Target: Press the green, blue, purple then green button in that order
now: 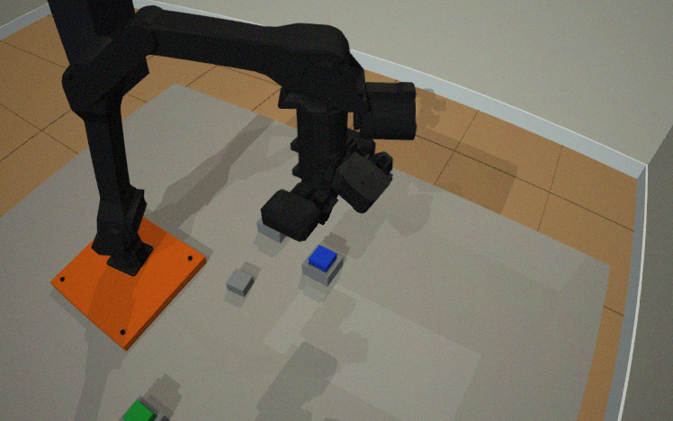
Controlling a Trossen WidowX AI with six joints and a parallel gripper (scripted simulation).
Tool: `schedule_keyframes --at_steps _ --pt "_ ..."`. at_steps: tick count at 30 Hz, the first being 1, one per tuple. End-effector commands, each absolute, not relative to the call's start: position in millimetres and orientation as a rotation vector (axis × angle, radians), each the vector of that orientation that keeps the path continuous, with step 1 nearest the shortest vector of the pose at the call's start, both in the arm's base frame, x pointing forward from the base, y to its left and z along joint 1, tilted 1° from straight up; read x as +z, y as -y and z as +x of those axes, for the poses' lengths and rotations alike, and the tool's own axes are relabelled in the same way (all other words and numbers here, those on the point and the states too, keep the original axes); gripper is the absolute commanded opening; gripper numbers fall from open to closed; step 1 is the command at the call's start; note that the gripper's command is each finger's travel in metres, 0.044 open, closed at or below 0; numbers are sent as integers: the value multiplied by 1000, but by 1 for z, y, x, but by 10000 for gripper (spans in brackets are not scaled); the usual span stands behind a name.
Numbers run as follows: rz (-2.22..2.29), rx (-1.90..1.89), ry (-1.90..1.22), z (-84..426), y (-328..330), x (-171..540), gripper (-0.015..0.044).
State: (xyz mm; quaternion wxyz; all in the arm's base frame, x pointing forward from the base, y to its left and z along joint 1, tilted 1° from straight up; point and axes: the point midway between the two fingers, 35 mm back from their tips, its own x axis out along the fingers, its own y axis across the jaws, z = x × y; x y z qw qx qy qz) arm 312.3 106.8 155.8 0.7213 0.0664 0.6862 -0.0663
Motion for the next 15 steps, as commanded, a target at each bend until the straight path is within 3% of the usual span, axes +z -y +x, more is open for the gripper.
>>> schedule_keyframes --at_steps 1,6,15 --pt "156 -156 -1526 313 -112 145 20" --pt "156 -156 -1526 314 -112 93 20" --pt "156 -156 -1526 314 -112 87 20"
